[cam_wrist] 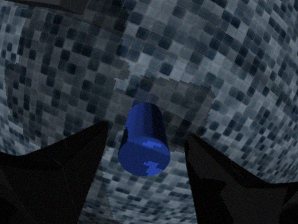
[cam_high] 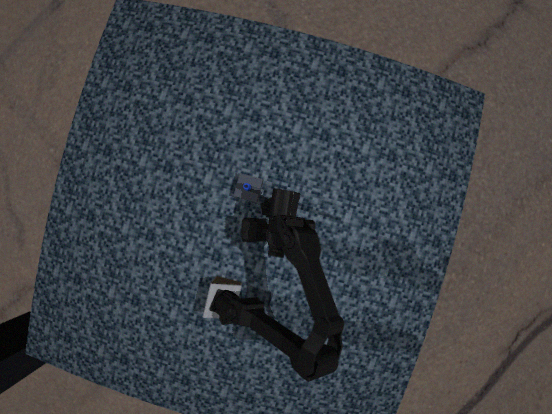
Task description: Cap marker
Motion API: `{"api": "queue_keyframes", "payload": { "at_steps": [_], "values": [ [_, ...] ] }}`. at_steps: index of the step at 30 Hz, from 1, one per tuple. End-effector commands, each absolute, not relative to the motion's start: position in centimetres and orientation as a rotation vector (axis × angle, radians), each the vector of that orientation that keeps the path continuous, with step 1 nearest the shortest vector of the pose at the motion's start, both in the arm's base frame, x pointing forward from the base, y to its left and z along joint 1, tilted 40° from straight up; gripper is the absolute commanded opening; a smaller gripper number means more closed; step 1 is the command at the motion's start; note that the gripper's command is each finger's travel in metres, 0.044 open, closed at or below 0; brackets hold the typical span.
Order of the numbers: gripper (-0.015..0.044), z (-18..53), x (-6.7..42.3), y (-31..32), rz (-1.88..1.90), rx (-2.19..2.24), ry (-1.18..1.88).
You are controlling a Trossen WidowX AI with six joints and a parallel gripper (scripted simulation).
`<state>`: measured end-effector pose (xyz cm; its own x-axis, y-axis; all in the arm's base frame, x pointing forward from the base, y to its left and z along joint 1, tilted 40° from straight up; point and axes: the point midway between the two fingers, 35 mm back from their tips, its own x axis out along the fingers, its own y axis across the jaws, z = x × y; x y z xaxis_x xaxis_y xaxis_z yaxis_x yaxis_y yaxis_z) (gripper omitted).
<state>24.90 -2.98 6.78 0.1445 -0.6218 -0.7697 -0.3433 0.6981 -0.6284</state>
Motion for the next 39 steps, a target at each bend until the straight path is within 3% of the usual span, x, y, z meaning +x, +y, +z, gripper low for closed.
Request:
{"api": "queue_keyframes", "payload": {
  "at_steps": [1, 12, 16, 25, 28, 39],
  "values": [
    [0.0248, 5.9, 24.7, -3.6, -0.238, -0.861, 1.477],
    [0.0248, 5.2, 24.7, -4.3, -0.239, -0.862, 1.476],
    [0.0143, 5.2, 24.7, -4.4, -0.239, -0.862, 1.476],
    [0.0083, 5.2, 24.7, -4.4, -0.239, -0.862, 1.476],
    [0.0004, 5.5, 24.7, -4.2, -0.239, -0.862, 1.476],
    [0.0, 7.6, 24.6, -2.3, -0.235, -0.859, 1.477]
  ]
}}
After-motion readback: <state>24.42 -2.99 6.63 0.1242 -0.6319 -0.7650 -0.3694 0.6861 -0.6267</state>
